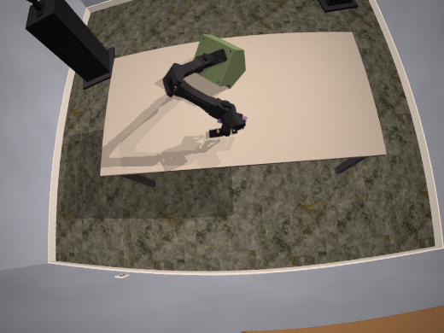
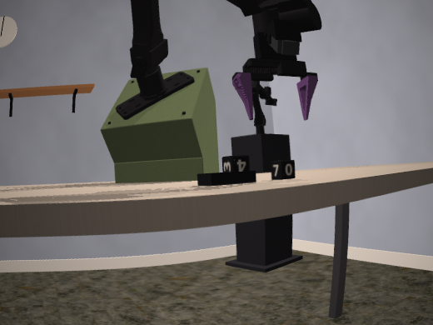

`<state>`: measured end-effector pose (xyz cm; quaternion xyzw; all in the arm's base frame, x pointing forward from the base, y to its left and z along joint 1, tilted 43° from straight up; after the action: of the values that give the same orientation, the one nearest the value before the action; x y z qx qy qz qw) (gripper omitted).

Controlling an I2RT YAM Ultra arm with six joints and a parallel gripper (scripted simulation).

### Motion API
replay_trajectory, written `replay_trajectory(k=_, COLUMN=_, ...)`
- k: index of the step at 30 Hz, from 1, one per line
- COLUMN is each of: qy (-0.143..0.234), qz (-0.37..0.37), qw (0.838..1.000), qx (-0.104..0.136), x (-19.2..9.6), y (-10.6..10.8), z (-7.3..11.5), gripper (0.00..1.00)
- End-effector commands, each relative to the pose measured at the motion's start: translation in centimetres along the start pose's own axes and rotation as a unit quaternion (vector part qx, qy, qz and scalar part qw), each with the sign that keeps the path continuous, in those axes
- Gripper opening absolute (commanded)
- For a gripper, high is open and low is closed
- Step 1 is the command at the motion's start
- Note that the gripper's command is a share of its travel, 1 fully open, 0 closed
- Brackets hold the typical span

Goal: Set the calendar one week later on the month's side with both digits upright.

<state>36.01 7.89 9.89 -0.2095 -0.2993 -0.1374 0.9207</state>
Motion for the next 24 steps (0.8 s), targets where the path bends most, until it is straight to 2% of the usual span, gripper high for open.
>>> replay_trajectory(k=1, qy=-0.006, qz=-0.097, qw=0.995, qx=0.007, x=0.31, y=0.25, z=0.27, gripper=1.0)
replay_trajectory(k=6, qy=-0.006, qz=-0.185, qw=0.983, qx=0.007, x=0.3, y=0.2, z=0.12, gripper=1.0)
replay_trajectory(k=9, qy=-0.006, qz=-0.192, qw=0.981, qx=0.007, x=0.3, y=0.19, z=0.11, gripper=1.0)
replay_trajectory(k=10, qy=-0.005, qz=-0.237, qw=0.971, qx=0.007, x=0.3, y=0.17, z=0.03, gripper=1.0)
replay_trajectory(k=12, qy=-0.005, qz=-0.276, qw=0.961, qx=0.008, x=0.29, y=0.14, z=-0.04, gripper=1.0)
replay_trajectory(k=13, qy=-0.005, qz=-0.281, qw=0.96, qx=0.008, x=0.29, y=0.14, z=-0.04, gripper=1.0)
replay_trajectory(k=17, qy=-0.004, qz=-0.361, qw=0.933, qx=0.008, x=0.28, y=0.09, z=-0.18, gripper=1.0)
replay_trajectory(k=18, qy=-0.004, qz=-0.362, qw=0.932, qx=0.008, x=0.28, y=0.09, z=-0.19, gripper=1.0)
replay_trajectory(k=19, qy=-0.004, qz=-0.393, qw=0.92, qx=0.008, x=0.28, y=0.07, z=-0.24, gripper=1.0)
replay_trajectory(k=20, qy=-0.004, qz=-0.398, qw=0.917, qx=0.008, x=0.28, y=0.07, z=-0.25, gripper=1.0)
replay_trajectory(k=21, qy=-0.004, qz=-0.424, qw=0.906, qx=0.008, x=0.27, y=0.05, z=-0.3, gripper=1.0)
replay_trajectory(k=22, qy=-0.004, qz=-0.431, qw=0.902, qx=0.008, x=0.27, y=0.05, z=-0.31, gripper=1.0)
replay_trajectory(k=23, qy=-0.004, qz=-0.456, qw=0.89, qx=0.009, x=0.27, y=0.03, z=-0.36, gripper=1.0)
replay_trajectory(k=24, qy=-0.004, qz=-0.456, qw=0.89, qx=0.009, x=0.27, y=0.03, z=-0.36, gripper=1.0)
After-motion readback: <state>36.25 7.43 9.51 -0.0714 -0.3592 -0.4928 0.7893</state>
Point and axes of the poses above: the point where the finger pads meet when closed, its own z axis back along the fingers, its own y axis across the jaws, x = y × z, the point moved 3 cm from there along z, back along the fingers, and after that the axes turned 7 degrees about z, right-handed, at the moved point
